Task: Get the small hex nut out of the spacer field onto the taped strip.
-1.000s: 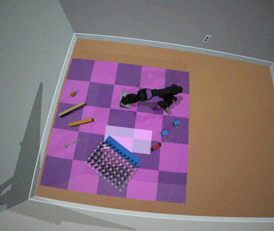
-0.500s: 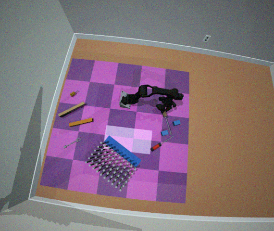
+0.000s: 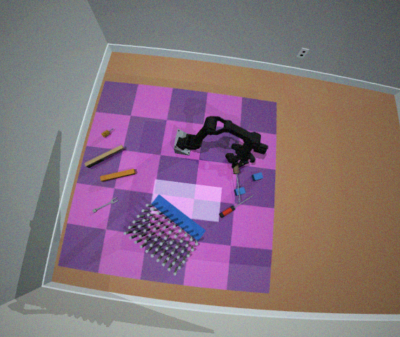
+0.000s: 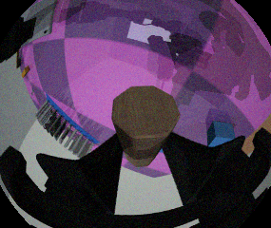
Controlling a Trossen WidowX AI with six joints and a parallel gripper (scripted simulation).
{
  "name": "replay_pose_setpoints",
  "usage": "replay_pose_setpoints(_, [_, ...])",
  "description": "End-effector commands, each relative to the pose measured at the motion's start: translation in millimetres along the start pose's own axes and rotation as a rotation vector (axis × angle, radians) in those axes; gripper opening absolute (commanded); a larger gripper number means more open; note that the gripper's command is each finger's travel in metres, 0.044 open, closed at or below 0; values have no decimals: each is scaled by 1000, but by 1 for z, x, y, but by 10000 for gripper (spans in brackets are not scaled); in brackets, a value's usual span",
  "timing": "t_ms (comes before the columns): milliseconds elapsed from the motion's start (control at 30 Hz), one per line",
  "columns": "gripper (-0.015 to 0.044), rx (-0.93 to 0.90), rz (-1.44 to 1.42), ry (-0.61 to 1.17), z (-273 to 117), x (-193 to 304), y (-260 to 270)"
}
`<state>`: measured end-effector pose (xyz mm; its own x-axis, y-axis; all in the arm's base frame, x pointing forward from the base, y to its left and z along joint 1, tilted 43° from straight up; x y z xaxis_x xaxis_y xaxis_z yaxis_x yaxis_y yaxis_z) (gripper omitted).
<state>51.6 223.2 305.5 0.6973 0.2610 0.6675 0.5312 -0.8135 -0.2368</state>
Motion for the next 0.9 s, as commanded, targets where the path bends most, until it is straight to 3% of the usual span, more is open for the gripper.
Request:
replay_pose_setpoints(0, [0,-24,31,-14,8,5,6])
replay_pose_setpoints(867, [0,-130,249,-124,53,35,57])
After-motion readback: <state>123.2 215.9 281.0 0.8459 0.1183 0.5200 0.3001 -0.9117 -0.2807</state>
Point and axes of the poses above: the point midway between the two fingers, 35 mm back from their tips, its own z axis out along the fingers, its own y axis across the jaws, x = y × z, the point moved 1 cm from there along -z, back along the fingers, and after that the axes turned 10 degrees about -z, right-handed, at the moved point
